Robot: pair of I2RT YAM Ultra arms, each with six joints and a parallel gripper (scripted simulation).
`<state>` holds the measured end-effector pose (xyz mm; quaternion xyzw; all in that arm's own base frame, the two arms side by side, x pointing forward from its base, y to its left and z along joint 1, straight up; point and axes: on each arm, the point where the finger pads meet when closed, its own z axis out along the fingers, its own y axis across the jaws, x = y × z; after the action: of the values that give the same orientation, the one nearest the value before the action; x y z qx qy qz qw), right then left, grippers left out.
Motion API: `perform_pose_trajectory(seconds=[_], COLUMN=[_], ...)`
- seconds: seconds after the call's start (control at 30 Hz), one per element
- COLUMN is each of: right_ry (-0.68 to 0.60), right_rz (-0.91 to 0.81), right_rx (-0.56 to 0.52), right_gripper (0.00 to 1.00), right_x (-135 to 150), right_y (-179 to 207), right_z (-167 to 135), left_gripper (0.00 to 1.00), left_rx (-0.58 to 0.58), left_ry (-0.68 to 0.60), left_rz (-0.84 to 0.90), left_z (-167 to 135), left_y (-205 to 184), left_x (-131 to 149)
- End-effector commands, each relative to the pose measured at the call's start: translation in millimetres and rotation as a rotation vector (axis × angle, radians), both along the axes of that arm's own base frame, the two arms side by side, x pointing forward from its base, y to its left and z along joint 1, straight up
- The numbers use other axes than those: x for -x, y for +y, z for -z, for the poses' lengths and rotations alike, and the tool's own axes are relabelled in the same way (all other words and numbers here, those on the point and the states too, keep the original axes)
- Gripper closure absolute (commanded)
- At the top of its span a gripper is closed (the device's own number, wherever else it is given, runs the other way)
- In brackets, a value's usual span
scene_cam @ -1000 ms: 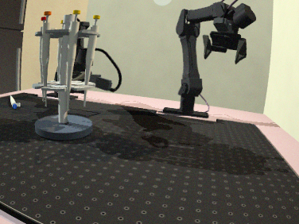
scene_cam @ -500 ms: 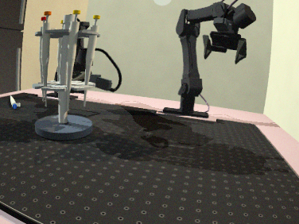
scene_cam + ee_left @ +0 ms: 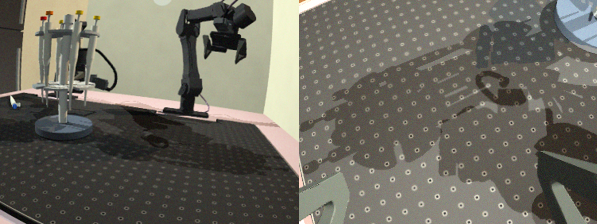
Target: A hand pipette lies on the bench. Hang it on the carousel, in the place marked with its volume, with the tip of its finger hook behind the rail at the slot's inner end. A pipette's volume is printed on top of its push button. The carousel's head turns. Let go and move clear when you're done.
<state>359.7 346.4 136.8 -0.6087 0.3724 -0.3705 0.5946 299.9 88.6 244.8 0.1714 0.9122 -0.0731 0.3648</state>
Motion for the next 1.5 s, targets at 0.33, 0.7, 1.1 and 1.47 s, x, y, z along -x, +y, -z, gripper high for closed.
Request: perform_pose_trajectory(seconds=[0.33,0.7,1.1,1.47], right_ry=[-0.054,-0.054,-0.054,-0.054], right_rz=[-0.060,-0.060,-0.060,-0.060], right_rx=[-0.064,-0.064,-0.064,-0.064], right_gripper=[1.00,1.00,1.00,1.00], right_x=[-6.8,-6.8,-6.8,-6.8], right_y=[1.0,1.0,1.0,1.0], right_z=[-31.8,-31.8,-31.8,-31.8], left_gripper=[0.00,0.00,0.00,0.00], left_rx=[-0.005,-0.005,-0.005,-0.005], left_ry=[-0.034,-0.034,-0.034,-0.034], left_rz=[0.005,0.005,0.005,0.005], left_z=[-8.0,-8.0,-8.0,-8.0], left_y=[2.3,2.3,2.3,2.3], left_x=[-3.6,-3.6,-3.6,-3.6])
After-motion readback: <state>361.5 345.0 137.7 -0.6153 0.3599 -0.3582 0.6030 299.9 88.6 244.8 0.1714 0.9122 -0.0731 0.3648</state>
